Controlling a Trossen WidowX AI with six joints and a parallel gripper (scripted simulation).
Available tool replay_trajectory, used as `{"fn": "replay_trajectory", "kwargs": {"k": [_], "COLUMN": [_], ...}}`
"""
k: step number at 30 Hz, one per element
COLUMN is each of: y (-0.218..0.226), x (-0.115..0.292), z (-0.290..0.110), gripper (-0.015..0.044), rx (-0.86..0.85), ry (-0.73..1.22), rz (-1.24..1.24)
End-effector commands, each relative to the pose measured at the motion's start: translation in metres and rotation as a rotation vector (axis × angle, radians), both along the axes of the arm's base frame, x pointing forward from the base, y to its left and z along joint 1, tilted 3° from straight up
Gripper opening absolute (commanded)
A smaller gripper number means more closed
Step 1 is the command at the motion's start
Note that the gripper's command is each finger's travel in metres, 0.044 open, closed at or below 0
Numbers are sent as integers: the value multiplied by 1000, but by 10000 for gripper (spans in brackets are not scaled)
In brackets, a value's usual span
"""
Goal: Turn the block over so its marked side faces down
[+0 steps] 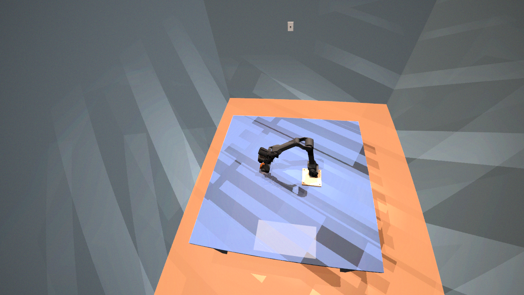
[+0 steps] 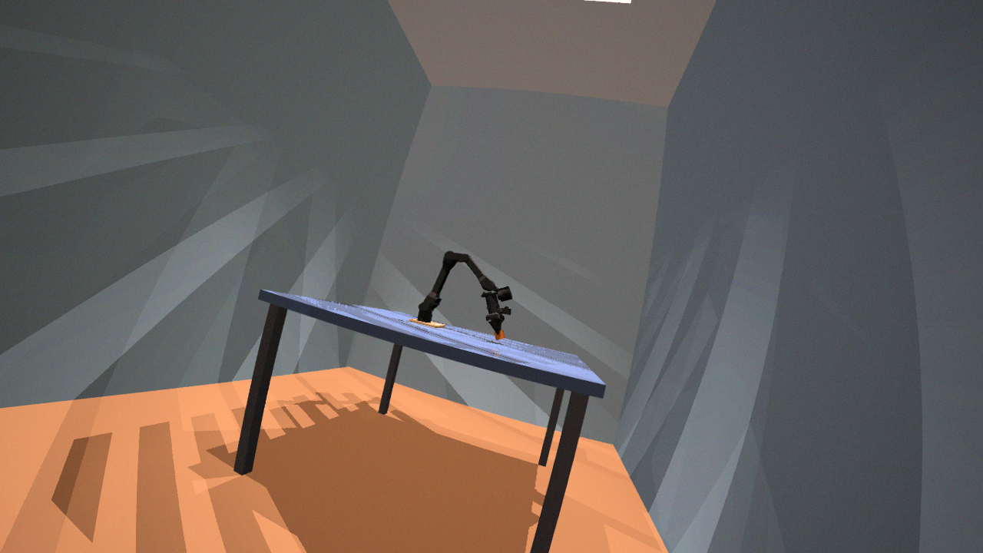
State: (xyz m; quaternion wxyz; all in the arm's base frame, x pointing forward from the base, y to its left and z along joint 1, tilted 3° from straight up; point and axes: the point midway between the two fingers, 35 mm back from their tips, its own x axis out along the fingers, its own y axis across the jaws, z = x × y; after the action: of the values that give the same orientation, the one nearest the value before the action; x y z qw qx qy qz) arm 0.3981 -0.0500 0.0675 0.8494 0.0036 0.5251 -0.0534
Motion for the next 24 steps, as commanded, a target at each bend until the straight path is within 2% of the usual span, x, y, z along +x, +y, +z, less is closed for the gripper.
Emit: {"fn": "replay_trajectory", "kwargs": {"k": [1, 7, 24], "y": [1, 1, -1], "x": [-1, -1, 10], "z": [3, 2, -26], "gripper": [0, 0, 0], "rx": [-1, -4, -26], "ry": [-50, -81, -354], "rz": [8, 9, 20]}}
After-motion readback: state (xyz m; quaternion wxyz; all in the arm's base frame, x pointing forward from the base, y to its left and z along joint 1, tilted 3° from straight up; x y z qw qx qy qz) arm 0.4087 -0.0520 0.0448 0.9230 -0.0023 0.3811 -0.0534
